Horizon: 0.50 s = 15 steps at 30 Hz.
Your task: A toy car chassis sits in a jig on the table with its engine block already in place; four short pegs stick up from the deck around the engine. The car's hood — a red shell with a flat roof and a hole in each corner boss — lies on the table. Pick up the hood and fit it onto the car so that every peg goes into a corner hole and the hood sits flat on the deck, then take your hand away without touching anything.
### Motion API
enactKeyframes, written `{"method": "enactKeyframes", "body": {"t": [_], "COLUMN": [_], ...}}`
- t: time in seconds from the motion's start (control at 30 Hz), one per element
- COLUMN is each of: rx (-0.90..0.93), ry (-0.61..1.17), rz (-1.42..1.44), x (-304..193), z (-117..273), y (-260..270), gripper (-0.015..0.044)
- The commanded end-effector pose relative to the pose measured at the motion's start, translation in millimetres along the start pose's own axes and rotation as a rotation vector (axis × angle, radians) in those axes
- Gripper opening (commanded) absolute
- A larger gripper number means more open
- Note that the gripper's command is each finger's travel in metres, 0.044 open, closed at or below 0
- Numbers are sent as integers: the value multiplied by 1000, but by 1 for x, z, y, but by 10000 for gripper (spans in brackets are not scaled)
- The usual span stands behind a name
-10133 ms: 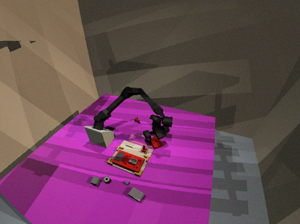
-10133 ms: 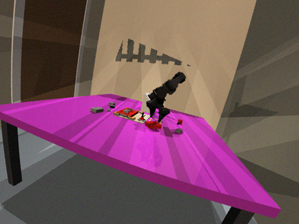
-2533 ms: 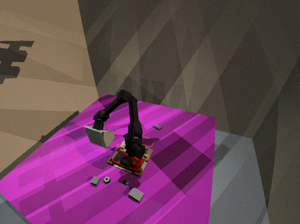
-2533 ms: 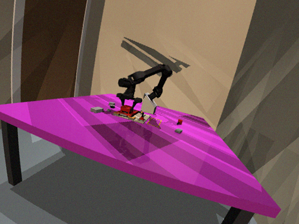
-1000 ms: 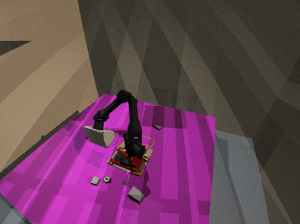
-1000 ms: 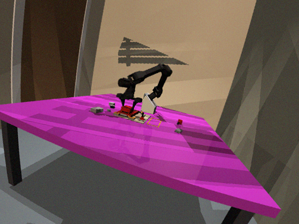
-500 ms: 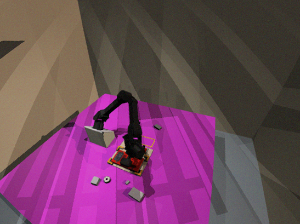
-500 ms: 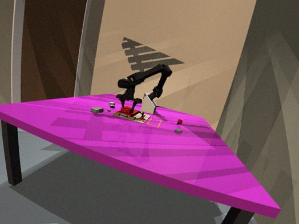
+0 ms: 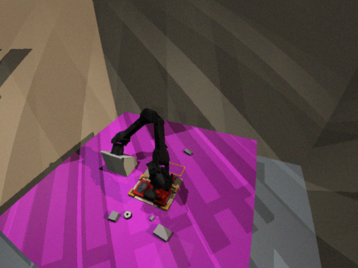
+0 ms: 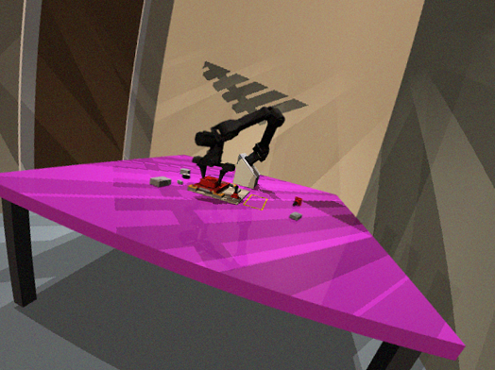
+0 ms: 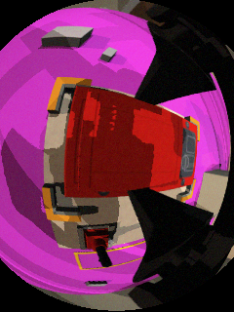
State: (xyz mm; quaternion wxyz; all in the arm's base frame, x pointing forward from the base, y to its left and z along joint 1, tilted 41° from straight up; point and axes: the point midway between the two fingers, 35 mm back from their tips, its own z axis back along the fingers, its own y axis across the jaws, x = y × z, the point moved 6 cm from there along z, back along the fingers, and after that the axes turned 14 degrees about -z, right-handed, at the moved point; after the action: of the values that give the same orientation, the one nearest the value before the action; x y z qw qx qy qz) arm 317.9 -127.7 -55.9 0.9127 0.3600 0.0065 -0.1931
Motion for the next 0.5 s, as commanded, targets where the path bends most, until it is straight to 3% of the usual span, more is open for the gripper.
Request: {"method": "enactKeyframes", "body": {"t": [0.0, 0.33, 0.47], "rx": [0, 0, -3], "ry": [0, 0, -1], "rz": [0, 0, 0], "x": [0, 0, 1], "z": [0, 0, 7], "y": [0, 0, 0], "gripper": [157, 420, 440]}}
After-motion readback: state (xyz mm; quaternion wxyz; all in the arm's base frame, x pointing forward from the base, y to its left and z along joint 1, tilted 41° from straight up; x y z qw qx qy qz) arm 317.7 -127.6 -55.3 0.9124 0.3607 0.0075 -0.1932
